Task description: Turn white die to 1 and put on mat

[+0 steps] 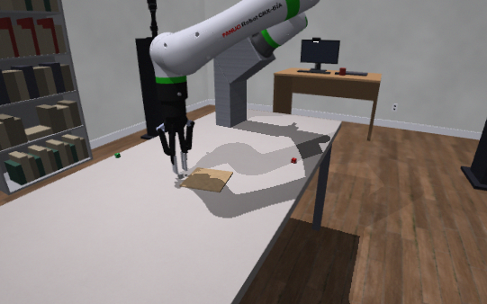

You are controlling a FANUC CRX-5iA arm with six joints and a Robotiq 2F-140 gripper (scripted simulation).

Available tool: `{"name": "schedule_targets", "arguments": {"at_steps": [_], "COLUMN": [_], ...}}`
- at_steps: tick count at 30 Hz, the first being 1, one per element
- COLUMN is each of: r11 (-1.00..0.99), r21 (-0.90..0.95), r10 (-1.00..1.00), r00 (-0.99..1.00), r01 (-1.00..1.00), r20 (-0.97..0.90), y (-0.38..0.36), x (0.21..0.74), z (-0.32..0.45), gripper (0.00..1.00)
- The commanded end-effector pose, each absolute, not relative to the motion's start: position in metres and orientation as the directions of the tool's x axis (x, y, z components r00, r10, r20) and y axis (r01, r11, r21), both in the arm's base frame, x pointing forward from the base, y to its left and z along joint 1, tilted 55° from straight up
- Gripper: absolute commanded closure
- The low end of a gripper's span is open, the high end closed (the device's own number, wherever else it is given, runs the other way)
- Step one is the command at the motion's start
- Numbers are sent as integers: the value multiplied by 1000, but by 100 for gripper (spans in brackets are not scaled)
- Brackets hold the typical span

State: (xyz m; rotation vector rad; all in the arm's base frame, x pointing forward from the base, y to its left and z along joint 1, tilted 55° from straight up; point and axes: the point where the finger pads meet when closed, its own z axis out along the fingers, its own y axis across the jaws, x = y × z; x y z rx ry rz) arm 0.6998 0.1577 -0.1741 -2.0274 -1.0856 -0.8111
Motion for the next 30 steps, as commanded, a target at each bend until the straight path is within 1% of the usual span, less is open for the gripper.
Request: {"name": "schedule_targets", "arguments": {"at_steps": [1,30], "r11": [-414,-414], "r21": [-276,-276], "r10": [437,437], "r00": [456,456], "r01": [867,867], "r20": [775,775], "y": [157,174], "x": [700,704], "z": [-174,-186], "gripper": [73,73]}}
